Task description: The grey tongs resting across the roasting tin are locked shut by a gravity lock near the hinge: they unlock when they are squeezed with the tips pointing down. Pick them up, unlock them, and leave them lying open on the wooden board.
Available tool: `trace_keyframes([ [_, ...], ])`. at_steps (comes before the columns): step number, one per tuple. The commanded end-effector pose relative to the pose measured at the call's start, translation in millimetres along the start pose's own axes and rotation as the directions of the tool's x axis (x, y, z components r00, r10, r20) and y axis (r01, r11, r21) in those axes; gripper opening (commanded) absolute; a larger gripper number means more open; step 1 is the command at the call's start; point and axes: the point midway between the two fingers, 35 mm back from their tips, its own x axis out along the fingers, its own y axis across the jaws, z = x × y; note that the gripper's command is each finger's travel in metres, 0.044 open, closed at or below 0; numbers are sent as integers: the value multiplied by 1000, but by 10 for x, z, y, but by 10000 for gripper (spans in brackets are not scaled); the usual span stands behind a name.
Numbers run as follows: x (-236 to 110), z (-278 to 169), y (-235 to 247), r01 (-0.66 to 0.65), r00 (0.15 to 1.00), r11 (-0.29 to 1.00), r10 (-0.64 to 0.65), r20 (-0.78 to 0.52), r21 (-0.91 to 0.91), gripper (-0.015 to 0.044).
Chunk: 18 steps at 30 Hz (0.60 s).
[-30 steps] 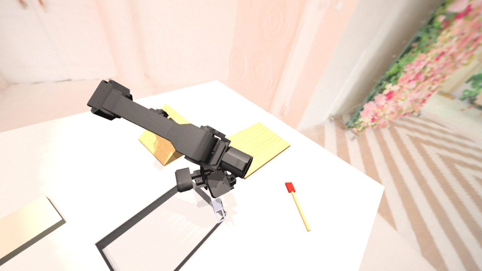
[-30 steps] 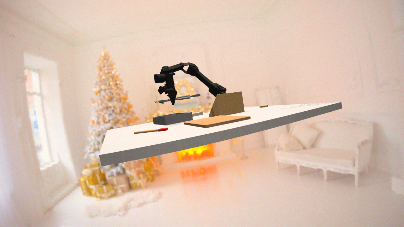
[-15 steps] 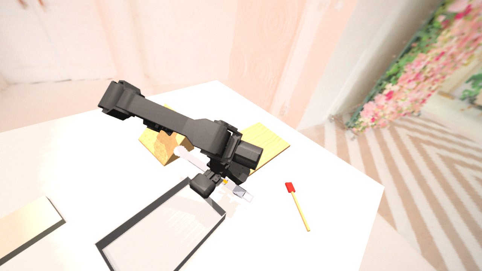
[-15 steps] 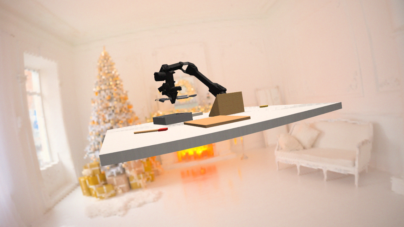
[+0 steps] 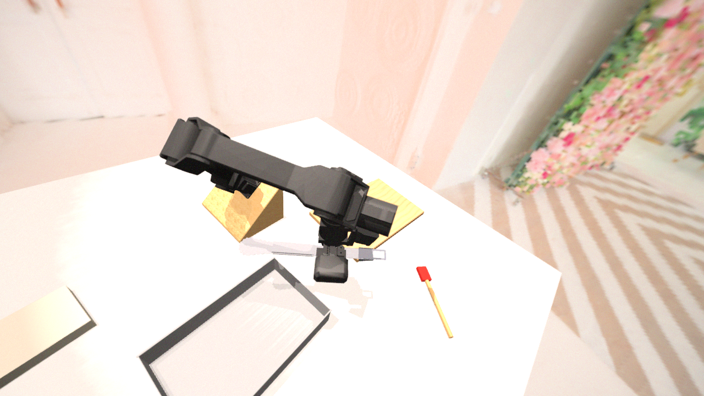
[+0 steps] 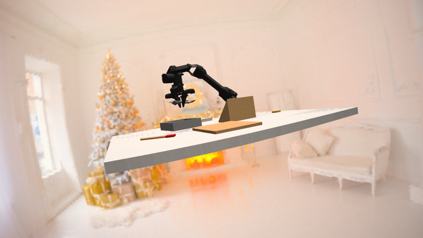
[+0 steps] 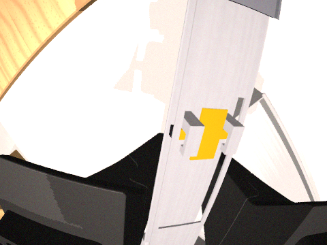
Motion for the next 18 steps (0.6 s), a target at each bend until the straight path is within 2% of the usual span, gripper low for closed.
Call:
trace_keyframes([
  [1,-39,81,65,1,1000,986,0,5,-164,-150],
  [9,-69,193,165,3,1000,885,-3,2,-466,-150],
  [18,-101,313,286,3,1000,665,-7,-3,-747,-150],
])
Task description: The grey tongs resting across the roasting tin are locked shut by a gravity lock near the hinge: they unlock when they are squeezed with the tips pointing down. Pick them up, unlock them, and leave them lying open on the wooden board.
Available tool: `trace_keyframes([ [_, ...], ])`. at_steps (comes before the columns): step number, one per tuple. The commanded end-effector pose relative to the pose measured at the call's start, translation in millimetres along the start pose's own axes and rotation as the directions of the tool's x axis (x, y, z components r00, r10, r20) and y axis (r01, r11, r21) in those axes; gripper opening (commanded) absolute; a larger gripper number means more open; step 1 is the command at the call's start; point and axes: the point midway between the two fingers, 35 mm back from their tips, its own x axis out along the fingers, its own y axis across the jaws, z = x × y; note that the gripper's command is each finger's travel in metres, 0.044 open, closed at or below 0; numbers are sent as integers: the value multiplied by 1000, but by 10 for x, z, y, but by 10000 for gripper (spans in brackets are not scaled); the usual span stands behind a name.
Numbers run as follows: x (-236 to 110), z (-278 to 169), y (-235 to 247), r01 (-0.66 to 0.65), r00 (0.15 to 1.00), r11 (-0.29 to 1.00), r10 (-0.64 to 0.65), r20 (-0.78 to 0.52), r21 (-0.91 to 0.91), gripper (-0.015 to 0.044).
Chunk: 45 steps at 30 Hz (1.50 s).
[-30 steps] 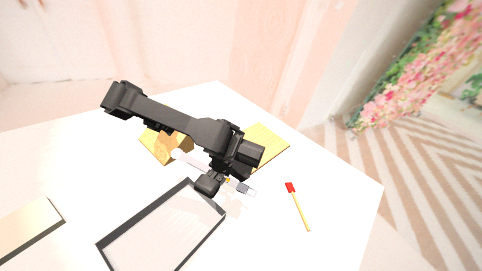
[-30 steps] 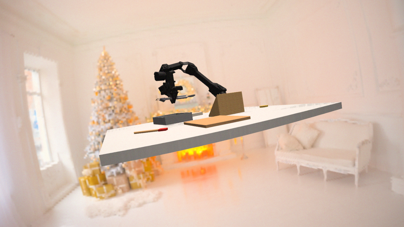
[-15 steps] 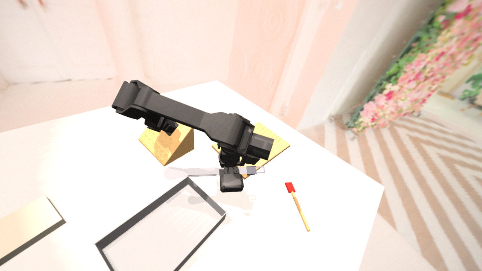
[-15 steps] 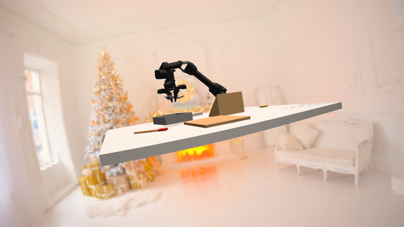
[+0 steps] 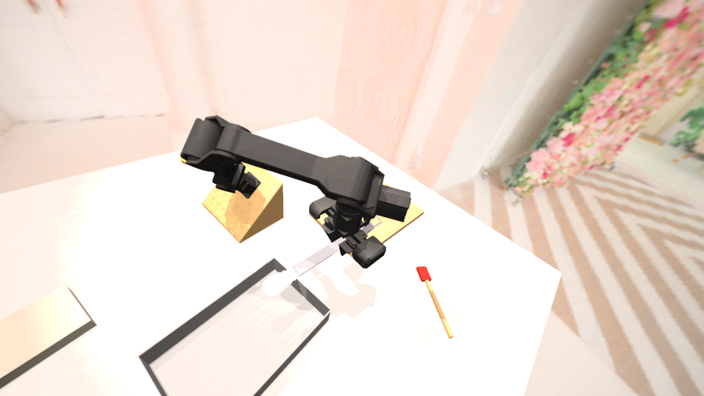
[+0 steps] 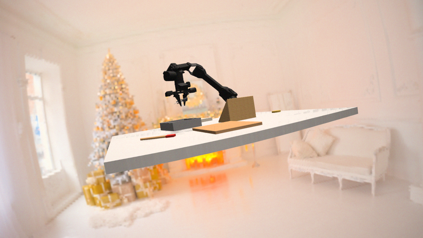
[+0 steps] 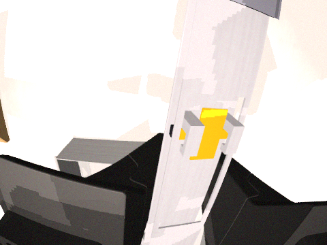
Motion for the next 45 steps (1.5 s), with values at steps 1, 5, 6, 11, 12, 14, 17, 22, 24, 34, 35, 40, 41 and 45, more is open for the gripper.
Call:
trace_keyframes([
  [1,-41,104,6,5,1000,986,-4,3,-164,-150],
  [5,-55,179,14,4,1000,948,-5,0,-319,-150],
  [6,-59,197,16,4,1000,934,-5,-1,-356,-150],
  [11,-76,291,30,2,1000,845,-5,-5,-534,-150],
  [12,-79,310,33,1,1000,824,-6,-6,-567,-150],
  [14,-86,347,39,0,1000,776,-6,-8,-631,-150],
  [17,-96,403,49,-3,1000,695,-7,-11,-719,-150],
  [22,-101,431,55,-5,1000,651,-7,-12,-759,-150],
  [24,-101,431,55,-5,1000,651,-7,-12,-759,-150],
  [34,-161,941,167,9,1000,764,-8,4,-646,-150],
  [35,-168,1010,188,10,1000,778,-8,6,-629,-150],
  [40,-195,1351,314,13,1000,842,-7,13,-539,-150],
  [41,-199,1417,343,13,1000,854,-7,14,-520,-150],
  [45,-210,1673,468,13,1000,896,-6,17,-445,-150],
])
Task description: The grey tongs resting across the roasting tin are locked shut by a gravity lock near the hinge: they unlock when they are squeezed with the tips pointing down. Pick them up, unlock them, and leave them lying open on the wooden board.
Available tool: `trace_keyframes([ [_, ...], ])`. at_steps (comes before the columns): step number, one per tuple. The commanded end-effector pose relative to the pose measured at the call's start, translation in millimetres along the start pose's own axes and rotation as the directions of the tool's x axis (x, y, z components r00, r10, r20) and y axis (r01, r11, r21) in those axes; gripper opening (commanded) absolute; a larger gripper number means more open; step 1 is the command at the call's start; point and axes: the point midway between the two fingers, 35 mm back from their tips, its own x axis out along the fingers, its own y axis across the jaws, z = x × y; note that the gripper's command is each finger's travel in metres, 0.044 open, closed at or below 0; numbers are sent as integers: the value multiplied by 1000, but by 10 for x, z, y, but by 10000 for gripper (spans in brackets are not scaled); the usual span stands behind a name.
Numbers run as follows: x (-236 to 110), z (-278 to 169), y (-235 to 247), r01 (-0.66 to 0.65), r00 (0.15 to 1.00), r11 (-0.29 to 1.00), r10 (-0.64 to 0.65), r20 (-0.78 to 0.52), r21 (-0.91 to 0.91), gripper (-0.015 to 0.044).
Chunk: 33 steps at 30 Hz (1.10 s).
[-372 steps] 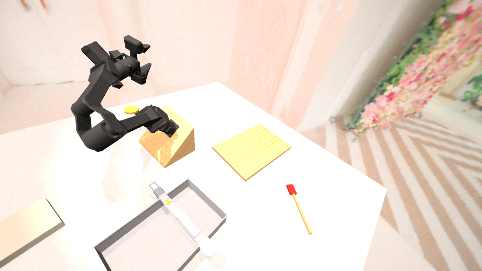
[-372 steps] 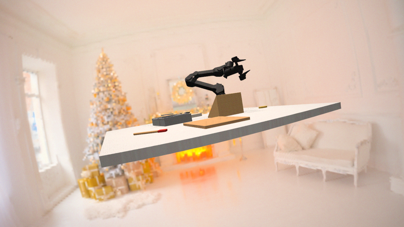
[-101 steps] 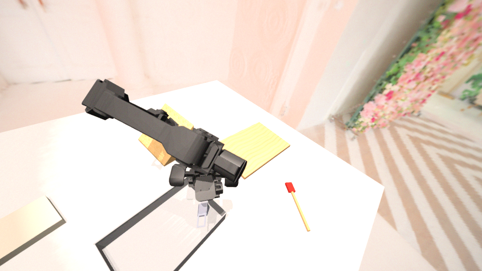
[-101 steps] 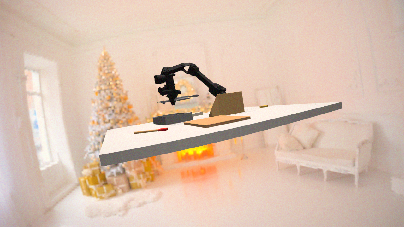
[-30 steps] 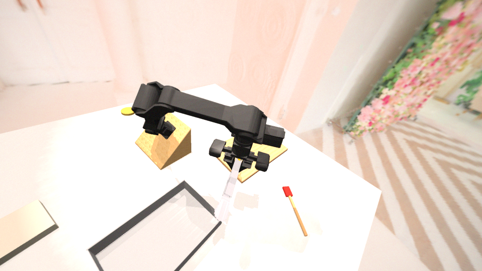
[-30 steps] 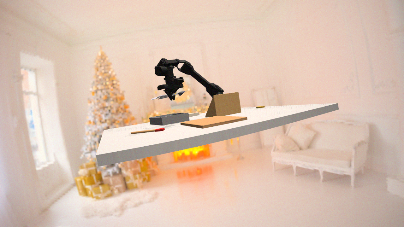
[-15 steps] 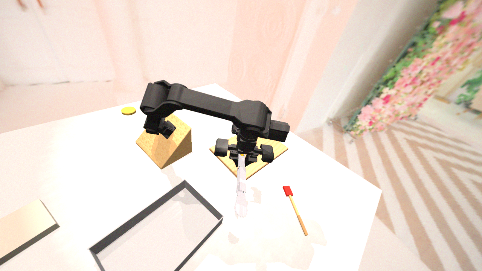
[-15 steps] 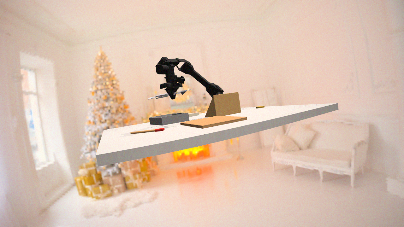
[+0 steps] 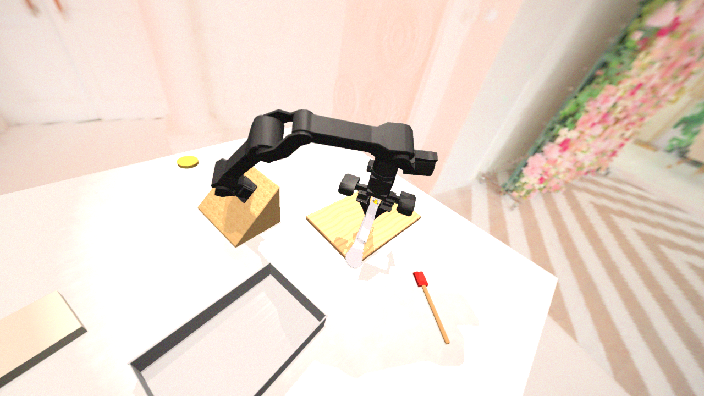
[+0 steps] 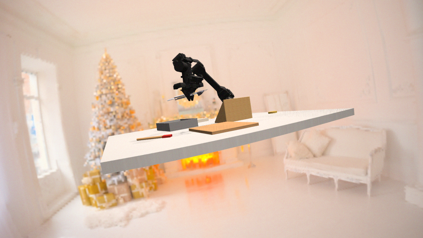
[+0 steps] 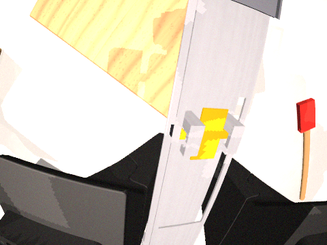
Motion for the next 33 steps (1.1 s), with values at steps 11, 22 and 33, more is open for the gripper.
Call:
trace_keyframes([
  [11,-14,1005,33,0,1000,955,-3,7,296,-150],
  [22,64,1647,186,-2,1000,874,3,-2,486,-150],
  [33,64,1650,183,-4,1000,873,2,6,488,-150],
])
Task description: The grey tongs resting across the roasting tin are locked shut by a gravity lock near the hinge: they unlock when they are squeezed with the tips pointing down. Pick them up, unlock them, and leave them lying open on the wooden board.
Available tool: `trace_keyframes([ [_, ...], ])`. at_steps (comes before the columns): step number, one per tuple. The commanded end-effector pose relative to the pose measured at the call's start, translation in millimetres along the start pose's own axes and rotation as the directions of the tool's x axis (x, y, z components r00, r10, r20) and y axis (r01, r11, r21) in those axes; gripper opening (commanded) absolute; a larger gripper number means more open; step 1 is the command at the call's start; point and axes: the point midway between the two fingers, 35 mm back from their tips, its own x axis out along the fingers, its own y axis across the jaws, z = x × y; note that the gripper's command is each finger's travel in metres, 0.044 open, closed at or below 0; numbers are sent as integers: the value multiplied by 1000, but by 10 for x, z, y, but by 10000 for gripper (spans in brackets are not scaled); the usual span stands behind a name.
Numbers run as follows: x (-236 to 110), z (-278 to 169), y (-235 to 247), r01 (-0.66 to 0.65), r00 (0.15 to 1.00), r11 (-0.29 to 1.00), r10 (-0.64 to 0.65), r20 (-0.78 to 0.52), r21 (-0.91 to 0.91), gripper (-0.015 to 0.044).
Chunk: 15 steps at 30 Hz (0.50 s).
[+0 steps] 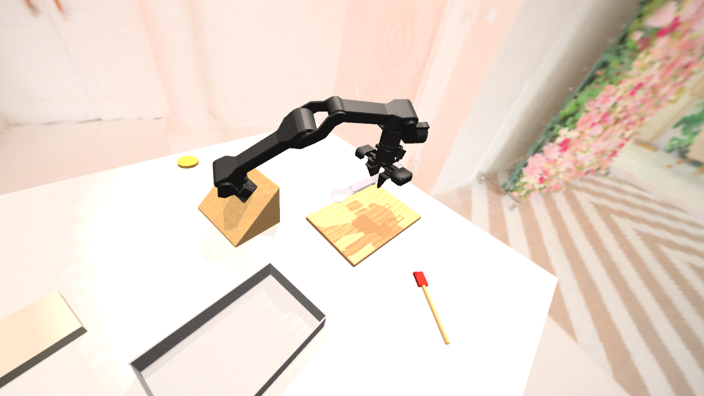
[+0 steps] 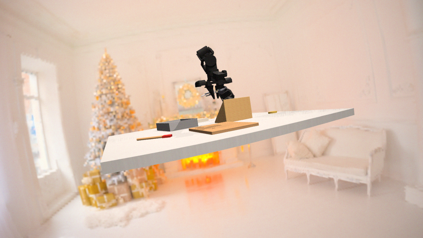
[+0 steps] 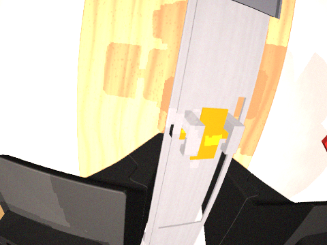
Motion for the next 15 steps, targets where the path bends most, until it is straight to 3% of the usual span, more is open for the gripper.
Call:
trace_keyframes([
  [1,-36,24,13,-4,1000,1000,3,23,7,-150],
  [15,-79,107,-19,-70,971,997,60,232,34,-150],
])
